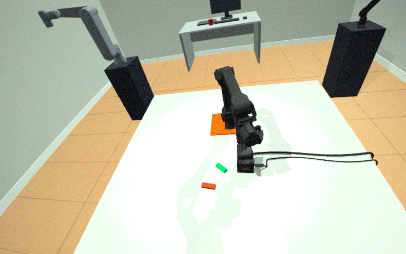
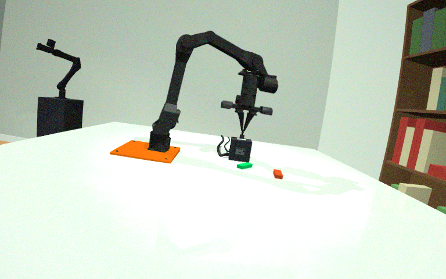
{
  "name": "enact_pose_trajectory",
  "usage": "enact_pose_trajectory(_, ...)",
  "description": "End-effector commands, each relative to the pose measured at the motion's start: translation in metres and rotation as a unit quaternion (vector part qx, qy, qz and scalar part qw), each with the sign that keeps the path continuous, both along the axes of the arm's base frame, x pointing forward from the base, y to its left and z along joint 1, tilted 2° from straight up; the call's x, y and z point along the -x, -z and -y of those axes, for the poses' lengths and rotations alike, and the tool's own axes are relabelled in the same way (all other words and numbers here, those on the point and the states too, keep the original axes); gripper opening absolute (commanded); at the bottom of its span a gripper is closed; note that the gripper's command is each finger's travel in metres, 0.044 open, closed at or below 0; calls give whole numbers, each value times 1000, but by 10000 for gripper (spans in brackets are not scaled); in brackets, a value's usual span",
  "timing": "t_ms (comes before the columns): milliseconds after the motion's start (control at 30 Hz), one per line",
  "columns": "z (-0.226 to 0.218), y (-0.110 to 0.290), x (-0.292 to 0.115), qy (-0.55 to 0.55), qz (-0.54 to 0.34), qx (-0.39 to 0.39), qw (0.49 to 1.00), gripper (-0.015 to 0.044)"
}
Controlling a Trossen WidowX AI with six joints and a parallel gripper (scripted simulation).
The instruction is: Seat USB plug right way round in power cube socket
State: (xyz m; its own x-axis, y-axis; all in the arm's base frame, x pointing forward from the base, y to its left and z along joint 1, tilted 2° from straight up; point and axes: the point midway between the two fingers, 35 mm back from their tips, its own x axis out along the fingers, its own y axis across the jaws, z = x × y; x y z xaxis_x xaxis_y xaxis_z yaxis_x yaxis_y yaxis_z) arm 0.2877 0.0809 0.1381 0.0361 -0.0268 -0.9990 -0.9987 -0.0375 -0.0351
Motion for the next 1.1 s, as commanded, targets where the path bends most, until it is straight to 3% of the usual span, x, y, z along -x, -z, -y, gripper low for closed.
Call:
enact_pose_trajectory(0, 0, 0, 0, 0, 0, 0, 1000, 0)
enact_pose_trajectory(1067, -1, -16, 1, 0, 0, 0, 1000, 0)
